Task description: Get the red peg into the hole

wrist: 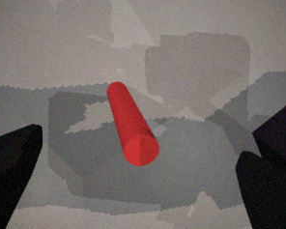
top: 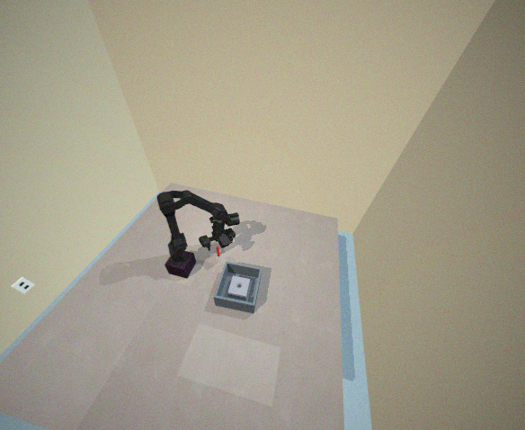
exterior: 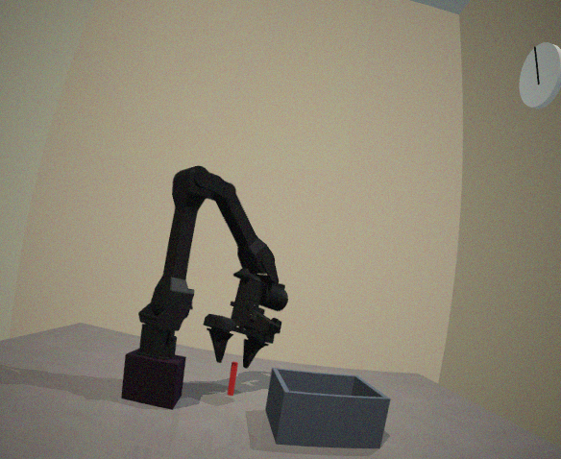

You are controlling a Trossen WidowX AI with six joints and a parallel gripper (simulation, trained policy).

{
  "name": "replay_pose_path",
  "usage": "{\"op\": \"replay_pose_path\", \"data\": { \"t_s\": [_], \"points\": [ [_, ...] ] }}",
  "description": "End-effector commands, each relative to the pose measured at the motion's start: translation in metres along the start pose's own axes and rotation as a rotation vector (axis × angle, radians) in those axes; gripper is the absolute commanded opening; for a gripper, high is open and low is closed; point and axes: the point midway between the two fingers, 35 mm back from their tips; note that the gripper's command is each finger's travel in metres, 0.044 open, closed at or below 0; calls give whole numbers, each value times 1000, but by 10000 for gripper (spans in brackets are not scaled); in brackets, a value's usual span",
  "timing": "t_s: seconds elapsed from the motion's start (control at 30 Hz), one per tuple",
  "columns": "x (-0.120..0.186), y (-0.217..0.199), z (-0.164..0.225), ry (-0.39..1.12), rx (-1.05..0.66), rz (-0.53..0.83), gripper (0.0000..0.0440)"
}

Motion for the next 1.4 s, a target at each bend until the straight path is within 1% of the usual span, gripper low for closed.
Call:
{"op": "replay_pose_path", "data": {
  "t_s": [0.0,0.2,0.27,0.3,0.5,0.73,0.83,0.9,1.37],
  "points": [
    [-14,0,0,1,6,9,432],
    [-36,4,-2,-15,14,0,435],
    [-42,5,-3,-18,20,-1,425],
    [-45,5,-3,-17,22,1,408],
    [-62,3,-2,-5,21,25,253],
    [-69,2,-2,16,15,69,70],
    [-71,1,-1,24,15,91,9],
    [-65,5,-6,4,19,87,0],
    [-14,14,-35,-85,15,71,0]
  ]
}}
Point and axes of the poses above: the point midway between the two fingers, 35 mm back from their tips, its own x axis back along the fingers, its own y axis across the jaws, z = x × y, and after that the axes turned 13 degrees about x, right-handed
